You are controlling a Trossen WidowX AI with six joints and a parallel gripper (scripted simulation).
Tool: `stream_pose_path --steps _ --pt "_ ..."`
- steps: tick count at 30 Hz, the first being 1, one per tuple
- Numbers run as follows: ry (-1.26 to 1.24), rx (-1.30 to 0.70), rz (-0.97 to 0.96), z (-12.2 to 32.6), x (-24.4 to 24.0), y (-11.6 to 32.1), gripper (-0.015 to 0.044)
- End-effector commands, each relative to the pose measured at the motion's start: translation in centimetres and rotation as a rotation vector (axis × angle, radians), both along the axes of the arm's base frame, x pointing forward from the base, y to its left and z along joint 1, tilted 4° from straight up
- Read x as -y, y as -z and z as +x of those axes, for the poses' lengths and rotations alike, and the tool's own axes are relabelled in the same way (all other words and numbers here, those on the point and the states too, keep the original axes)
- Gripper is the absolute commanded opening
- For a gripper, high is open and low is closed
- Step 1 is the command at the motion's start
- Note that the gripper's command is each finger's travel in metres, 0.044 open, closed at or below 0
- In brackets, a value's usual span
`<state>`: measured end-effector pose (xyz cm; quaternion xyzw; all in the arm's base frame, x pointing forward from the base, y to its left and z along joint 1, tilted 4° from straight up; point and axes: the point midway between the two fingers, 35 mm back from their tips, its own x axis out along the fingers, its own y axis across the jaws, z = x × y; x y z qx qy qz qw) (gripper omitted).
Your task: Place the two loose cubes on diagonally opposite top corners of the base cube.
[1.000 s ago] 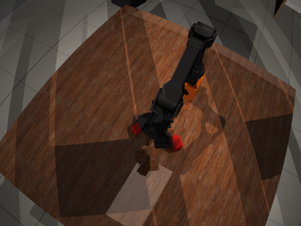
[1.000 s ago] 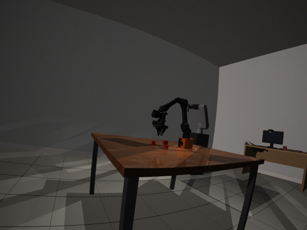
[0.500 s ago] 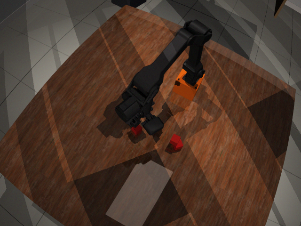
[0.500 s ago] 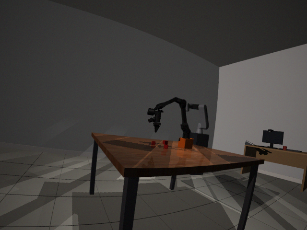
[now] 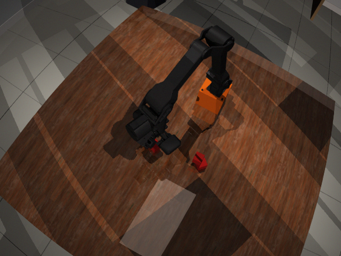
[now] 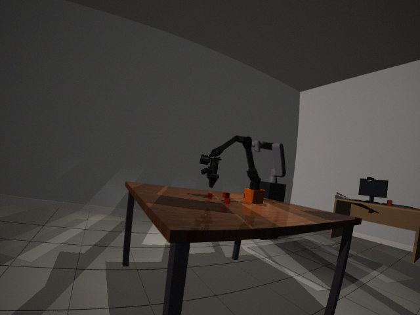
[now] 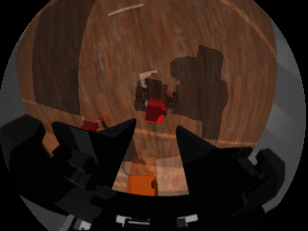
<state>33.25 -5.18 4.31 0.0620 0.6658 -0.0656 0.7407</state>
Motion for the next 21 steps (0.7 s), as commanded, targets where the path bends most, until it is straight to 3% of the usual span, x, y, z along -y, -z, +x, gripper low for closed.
stream_pose_path --steps 1,21 --pt "-0.007 -0.006 0.004 -0.1 -0.1 1.3 0.0265" --pt "-0.007 -0.006 0.004 0.2 0.0 4.5 0.0265"
